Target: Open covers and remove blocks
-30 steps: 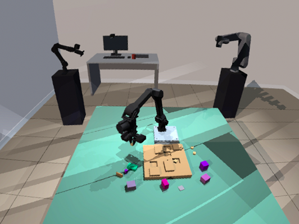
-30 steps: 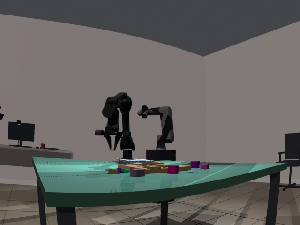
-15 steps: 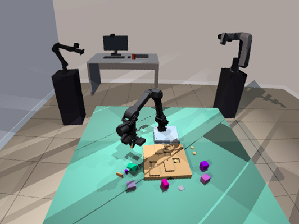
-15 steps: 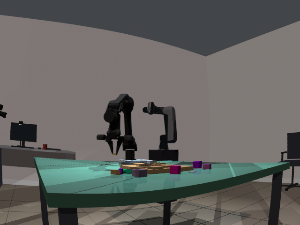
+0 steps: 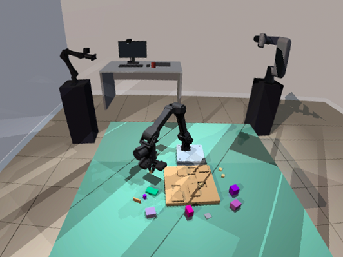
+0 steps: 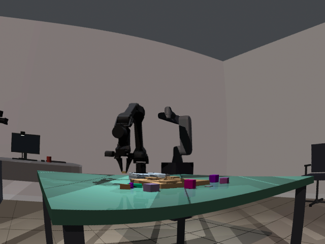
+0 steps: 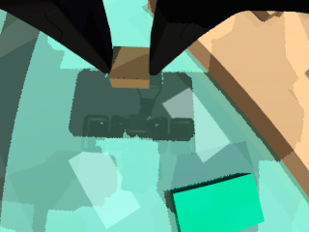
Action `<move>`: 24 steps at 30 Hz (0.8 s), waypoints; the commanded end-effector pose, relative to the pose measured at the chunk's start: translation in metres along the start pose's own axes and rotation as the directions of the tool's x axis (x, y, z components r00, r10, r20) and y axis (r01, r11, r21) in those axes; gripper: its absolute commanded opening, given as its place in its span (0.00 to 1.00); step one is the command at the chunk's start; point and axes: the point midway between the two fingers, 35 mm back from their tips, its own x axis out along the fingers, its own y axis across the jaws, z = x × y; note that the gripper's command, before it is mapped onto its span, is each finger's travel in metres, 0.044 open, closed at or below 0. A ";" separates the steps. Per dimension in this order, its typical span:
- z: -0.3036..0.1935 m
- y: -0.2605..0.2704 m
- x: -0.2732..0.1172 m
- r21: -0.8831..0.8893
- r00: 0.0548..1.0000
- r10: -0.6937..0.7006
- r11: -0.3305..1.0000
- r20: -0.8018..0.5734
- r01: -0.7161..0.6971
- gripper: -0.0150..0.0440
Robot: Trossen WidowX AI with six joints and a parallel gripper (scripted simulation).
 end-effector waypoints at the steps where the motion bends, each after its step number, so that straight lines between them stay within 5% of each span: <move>1: 0.000 0.000 0.007 -0.007 1.000 -0.001 1.000 -0.001 0.001 0.39; 24: -0.003 0.000 0.044 -0.007 1.000 -0.001 1.000 -0.001 0.001 0.39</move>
